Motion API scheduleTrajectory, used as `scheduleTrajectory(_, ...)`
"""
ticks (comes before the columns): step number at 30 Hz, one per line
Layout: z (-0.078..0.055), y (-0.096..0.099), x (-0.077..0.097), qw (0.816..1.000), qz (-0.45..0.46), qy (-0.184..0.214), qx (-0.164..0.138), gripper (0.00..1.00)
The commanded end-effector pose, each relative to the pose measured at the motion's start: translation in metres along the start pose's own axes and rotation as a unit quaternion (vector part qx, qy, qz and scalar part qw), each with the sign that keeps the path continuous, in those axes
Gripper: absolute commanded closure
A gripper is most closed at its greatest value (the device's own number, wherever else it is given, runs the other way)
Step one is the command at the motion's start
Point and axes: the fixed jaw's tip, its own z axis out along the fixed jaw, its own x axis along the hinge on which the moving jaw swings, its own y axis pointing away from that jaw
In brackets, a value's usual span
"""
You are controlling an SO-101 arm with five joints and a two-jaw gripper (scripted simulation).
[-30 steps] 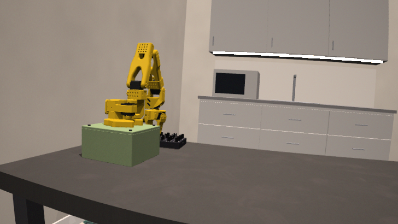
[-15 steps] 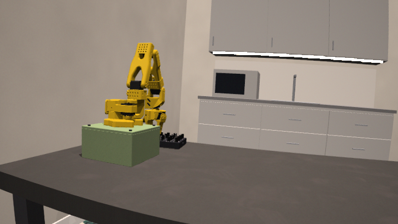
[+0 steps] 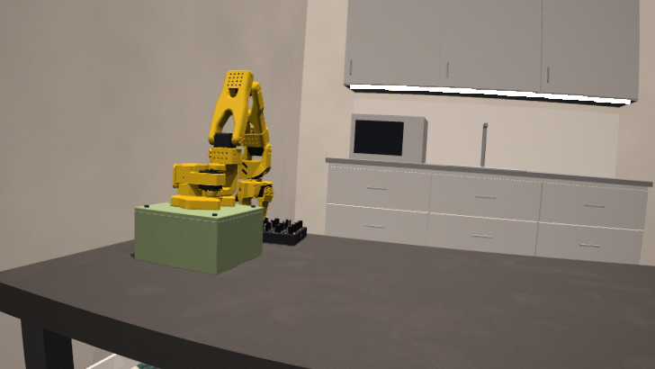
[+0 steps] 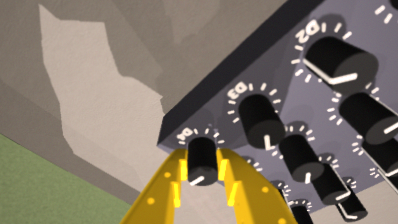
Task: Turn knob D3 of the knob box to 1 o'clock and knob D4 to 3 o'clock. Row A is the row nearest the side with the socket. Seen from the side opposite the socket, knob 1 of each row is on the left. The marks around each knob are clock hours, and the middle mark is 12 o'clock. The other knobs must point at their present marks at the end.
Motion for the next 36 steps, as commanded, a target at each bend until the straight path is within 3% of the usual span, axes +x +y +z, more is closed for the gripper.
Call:
scheduleTrajectory(1,0.001,0.001,-0.001,1.000,0.003,0.000,-0.001,0.92)
scheduleTrajectory(18,-0.001,0.001,-0.001,1.000,0.003,0.000,-0.001,0.92)
scheduleTrajectory(36,-0.022,0.000,-0.001,1.000,0.003,0.000,-0.001,0.92)
